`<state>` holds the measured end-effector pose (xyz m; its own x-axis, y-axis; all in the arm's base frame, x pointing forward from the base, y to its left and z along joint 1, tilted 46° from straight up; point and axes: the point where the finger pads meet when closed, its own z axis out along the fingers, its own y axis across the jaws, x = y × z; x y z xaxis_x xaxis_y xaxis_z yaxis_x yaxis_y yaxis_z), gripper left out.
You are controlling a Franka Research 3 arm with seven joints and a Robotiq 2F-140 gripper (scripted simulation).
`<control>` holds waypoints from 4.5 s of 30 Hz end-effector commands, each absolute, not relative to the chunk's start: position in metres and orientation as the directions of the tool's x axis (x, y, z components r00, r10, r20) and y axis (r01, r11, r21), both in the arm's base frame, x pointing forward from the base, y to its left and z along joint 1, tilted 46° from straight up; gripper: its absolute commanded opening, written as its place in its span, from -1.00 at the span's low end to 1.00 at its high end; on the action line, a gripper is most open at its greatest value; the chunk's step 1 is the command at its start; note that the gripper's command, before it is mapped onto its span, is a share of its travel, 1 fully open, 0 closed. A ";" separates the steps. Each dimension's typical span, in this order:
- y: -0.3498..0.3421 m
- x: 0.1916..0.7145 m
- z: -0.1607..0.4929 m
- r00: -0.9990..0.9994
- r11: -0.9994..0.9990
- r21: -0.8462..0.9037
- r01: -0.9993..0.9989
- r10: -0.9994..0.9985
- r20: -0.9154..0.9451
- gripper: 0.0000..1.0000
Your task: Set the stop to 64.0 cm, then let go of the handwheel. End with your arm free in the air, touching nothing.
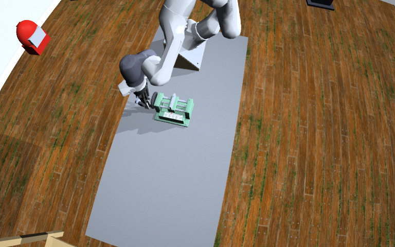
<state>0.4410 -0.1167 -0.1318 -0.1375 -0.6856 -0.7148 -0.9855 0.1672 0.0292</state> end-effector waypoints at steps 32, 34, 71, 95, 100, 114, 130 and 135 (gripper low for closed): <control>-0.116 0.441 -0.134 -0.138 0.167 0.029 -0.985 -0.687 -0.713 -0.92; -0.116 0.441 -0.134 -0.138 0.167 0.029 -0.985 -0.687 -0.713 -0.92; -0.108 0.436 -0.141 -0.138 0.167 0.029 -0.985 -0.687 -0.713 -0.92; -0.098 0.424 -0.148 -0.138 0.167 0.029 -0.985 -0.687 -0.713 -0.92; -0.097 0.421 -0.148 -0.138 0.167 0.029 -0.985 -0.687 -0.713 -0.92; -0.093 0.407 -0.149 -0.138 0.167 0.029 -0.985 -0.687 -0.713 -0.92; -0.095 0.388 -0.144 -0.138 0.167 0.029 -0.985 -0.687 -0.713 -0.92; -0.097 0.384 -0.141 -0.138 0.167 0.029 -0.985 -0.687 -0.713 -0.92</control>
